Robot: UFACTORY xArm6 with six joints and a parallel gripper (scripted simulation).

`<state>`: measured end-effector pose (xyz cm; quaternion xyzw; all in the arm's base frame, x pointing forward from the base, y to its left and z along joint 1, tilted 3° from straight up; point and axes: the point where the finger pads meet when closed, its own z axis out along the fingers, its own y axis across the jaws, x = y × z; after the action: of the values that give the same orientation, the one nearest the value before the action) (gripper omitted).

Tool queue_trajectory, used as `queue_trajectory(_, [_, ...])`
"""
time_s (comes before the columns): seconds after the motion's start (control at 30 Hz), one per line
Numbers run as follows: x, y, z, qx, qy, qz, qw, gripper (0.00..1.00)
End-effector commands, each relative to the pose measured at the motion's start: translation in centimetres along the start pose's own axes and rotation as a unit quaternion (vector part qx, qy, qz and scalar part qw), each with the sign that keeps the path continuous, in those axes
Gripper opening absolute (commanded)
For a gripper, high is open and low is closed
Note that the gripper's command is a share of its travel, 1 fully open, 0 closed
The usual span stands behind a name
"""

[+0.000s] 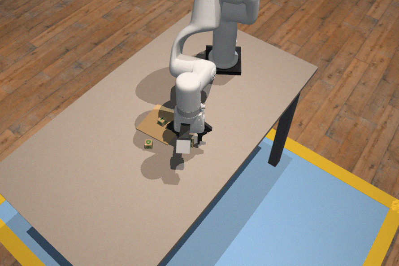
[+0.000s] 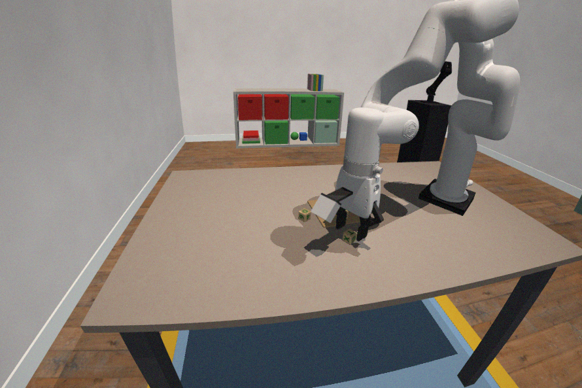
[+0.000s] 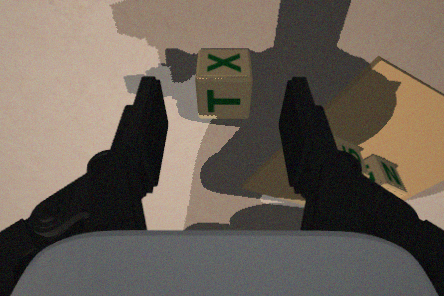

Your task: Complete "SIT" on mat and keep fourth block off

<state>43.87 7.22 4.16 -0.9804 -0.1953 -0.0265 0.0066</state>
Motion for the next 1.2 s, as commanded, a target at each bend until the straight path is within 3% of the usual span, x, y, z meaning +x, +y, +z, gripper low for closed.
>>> queue_trajectory(0.0, [0.2,0.0,0.1,-0.001,0.002,0.000,1.000,0.63])
queue_trajectory(0.4, [0.2,0.0,1.8,-0.001,0.002,0.000,1.000,0.63])
queue_trajectory(1.17, [0.2,0.0,1.9,-0.001,0.002,0.000,1.000,0.63])
